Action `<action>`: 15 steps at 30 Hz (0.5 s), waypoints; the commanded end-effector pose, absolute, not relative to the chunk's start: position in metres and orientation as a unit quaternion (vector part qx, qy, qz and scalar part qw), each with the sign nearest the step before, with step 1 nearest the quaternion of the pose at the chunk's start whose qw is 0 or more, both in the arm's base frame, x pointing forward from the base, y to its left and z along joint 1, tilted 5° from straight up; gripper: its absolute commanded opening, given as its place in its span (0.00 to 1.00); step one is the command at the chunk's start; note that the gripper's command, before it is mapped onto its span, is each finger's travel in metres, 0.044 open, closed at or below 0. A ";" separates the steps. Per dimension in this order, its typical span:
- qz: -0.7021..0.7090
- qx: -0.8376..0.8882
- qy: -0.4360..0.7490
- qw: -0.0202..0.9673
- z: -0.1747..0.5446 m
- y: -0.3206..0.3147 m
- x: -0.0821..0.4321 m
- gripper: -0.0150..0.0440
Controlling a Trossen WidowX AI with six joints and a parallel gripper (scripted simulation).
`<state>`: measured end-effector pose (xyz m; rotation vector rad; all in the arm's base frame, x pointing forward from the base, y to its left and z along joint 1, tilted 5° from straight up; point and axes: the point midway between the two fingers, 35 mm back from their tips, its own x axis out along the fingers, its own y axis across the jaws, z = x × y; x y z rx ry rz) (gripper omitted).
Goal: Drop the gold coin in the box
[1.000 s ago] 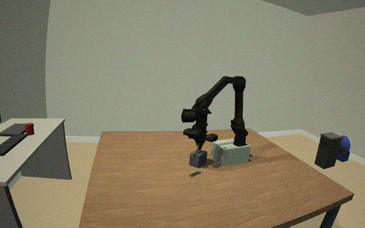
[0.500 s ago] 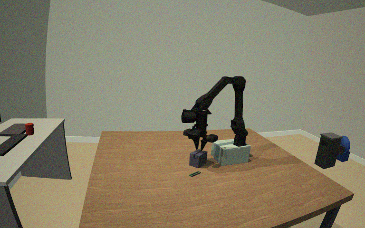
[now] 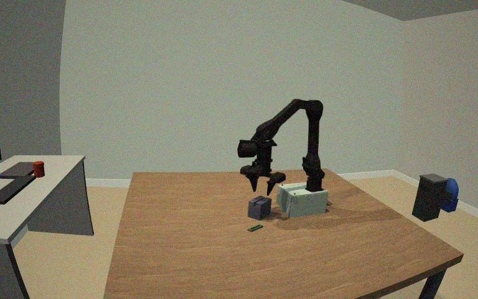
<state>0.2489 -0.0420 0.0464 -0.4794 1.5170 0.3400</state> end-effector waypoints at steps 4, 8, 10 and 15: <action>0.152 -0.213 0.678 0.687 0.092 -0.038 0.243 1.00; 0.152 -0.213 0.678 0.687 0.092 -0.038 0.243 1.00; 0.152 -0.213 0.678 0.687 0.092 -0.038 0.243 1.00; 0.152 -0.213 0.678 0.687 0.092 -0.038 0.243 1.00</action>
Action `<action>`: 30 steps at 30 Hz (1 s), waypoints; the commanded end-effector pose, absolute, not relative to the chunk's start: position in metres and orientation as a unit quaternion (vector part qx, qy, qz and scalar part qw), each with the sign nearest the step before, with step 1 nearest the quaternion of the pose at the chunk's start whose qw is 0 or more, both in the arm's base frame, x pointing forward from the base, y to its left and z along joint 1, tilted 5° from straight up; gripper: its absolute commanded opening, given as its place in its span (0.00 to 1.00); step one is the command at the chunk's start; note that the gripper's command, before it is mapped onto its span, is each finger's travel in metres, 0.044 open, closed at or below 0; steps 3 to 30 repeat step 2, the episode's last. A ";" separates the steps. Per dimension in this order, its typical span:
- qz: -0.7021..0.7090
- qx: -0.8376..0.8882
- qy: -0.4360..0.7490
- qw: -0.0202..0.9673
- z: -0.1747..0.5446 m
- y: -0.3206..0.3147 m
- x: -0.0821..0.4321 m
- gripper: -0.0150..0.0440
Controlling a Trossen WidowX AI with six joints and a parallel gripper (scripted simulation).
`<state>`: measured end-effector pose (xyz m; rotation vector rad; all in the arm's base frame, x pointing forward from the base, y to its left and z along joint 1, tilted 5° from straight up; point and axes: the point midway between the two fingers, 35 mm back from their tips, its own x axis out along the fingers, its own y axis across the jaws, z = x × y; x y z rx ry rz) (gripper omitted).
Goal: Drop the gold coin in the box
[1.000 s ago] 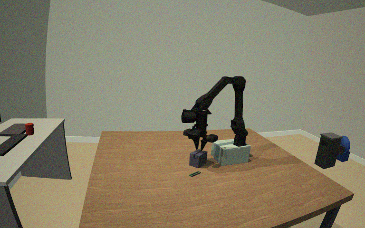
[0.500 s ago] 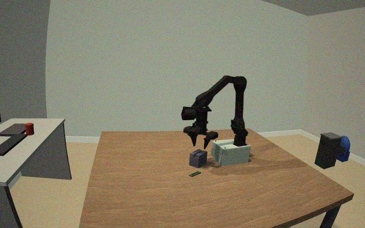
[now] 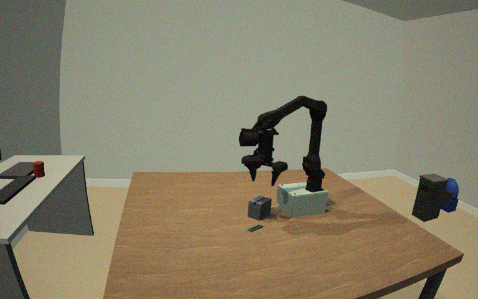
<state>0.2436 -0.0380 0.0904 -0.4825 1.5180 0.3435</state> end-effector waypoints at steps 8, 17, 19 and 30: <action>0.152 -0.213 0.678 0.687 0.092 -0.038 0.243 1.00; 0.152 -0.213 0.678 0.687 0.092 -0.038 0.243 1.00; 0.152 -0.213 0.678 0.687 0.092 -0.038 0.243 1.00; 0.152 -0.213 0.678 0.687 0.092 -0.038 0.243 1.00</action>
